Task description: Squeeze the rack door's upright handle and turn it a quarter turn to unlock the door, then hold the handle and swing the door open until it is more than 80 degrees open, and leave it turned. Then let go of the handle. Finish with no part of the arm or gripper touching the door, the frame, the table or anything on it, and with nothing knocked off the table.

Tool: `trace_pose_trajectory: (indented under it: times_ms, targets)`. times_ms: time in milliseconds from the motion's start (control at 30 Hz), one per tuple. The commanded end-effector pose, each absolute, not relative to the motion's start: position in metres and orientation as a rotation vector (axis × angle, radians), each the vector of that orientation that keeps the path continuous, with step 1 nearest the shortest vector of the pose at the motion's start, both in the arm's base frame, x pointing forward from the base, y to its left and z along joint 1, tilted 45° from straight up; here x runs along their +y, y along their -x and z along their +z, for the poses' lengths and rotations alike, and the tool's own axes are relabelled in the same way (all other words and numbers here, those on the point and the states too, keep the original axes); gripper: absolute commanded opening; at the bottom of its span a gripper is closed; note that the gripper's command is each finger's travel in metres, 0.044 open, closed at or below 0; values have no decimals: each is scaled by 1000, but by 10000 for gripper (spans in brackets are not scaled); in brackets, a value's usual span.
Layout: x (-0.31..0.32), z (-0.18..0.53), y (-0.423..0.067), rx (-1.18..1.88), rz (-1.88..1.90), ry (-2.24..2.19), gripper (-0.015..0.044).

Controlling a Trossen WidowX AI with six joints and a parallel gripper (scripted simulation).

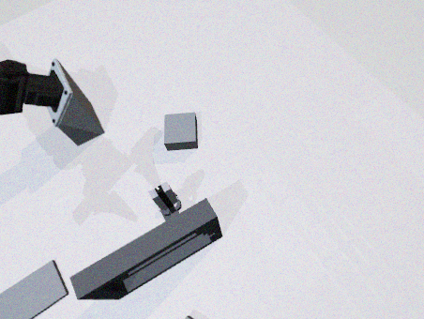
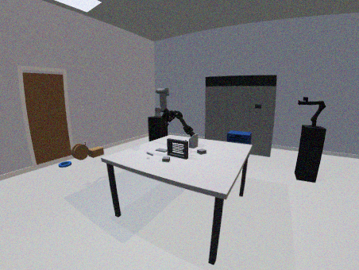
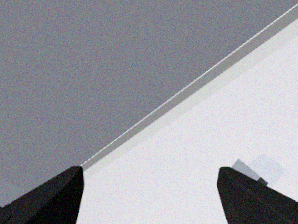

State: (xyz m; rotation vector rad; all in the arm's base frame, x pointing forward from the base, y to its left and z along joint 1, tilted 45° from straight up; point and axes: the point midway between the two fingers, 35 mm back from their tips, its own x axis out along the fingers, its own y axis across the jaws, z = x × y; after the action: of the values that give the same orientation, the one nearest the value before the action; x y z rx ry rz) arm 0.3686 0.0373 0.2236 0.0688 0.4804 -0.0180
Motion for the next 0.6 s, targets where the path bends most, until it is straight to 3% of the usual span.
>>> trace_pose_trajectory:
  times_ms: [0,567]
  targets:
    - [43,196,-373,601,-49,-63,287]
    - [61,124,-379,953,-185,-27,287]
